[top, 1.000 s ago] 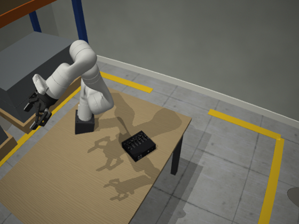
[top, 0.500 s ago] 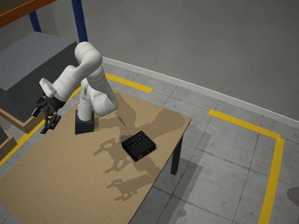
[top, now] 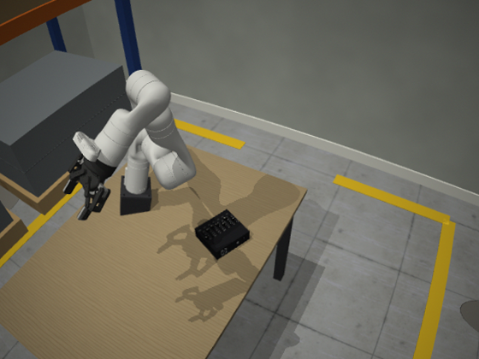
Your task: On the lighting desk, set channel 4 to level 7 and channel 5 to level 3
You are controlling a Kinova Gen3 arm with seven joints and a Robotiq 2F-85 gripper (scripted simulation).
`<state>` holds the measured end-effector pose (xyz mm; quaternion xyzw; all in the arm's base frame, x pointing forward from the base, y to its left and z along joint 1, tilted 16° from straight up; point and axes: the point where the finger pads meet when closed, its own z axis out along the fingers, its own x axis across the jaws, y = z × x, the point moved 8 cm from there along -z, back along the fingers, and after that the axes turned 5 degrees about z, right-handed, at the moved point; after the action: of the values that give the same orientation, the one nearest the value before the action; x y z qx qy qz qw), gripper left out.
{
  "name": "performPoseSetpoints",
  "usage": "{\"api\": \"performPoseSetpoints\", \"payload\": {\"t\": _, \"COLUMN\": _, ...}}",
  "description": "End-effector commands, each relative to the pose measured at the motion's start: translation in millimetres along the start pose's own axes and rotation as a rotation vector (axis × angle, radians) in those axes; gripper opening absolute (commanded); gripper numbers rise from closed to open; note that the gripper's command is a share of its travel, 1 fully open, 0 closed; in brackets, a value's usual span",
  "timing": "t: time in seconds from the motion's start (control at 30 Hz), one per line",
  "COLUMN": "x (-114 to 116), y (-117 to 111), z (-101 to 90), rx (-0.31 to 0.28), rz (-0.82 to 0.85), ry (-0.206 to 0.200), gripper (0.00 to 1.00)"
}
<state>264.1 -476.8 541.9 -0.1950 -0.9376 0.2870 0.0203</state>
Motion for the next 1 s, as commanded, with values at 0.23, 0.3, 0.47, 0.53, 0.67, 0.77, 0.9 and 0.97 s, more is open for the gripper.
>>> {"api": "performPoseSetpoints", "payload": {"t": 0.23, "x": -5, "y": 8, "z": -2.4, "rx": -0.003, "rz": -0.009, "ry": -0.014, "gripper": 1.00}}
{"api": "performPoseSetpoints", "payload": {"t": 0.3, "x": -5, "y": 8, "z": -2.4, "rx": -0.003, "rz": -0.009, "ry": -0.014, "gripper": 1.00}}
{"api": "performPoseSetpoints", "payload": {"t": 0.47, "x": -12, "y": 25, "z": -3.8, "rx": -0.028, "rz": -0.015, "ry": -0.042, "gripper": 1.00}}
{"api": "performPoseSetpoints", "payload": {"t": 0.53, "x": -12, "y": 25, "z": -3.8, "rx": -0.028, "rz": -0.015, "ry": -0.042, "gripper": 1.00}}
{"api": "performPoseSetpoints", "payload": {"t": 0.67, "x": -12, "y": 25, "z": -3.8, "rx": -0.028, "rz": -0.015, "ry": -0.042, "gripper": 1.00}}
{"api": "performPoseSetpoints", "payload": {"t": 0.77, "x": -18, "y": 43, "z": -5.2, "rx": -0.053, "rz": -0.022, "ry": -0.069, "gripper": 1.00}}
{"api": "performPoseSetpoints", "payload": {"t": 0.9, "x": -18, "y": 43, "z": -5.2, "rx": -0.053, "rz": -0.022, "ry": -0.069, "gripper": 1.00}}
{"api": "performPoseSetpoints", "payload": {"t": 0.97, "x": -18, "y": 43, "z": -5.2, "rx": -0.053, "rz": -0.022, "ry": -0.069, "gripper": 1.00}}
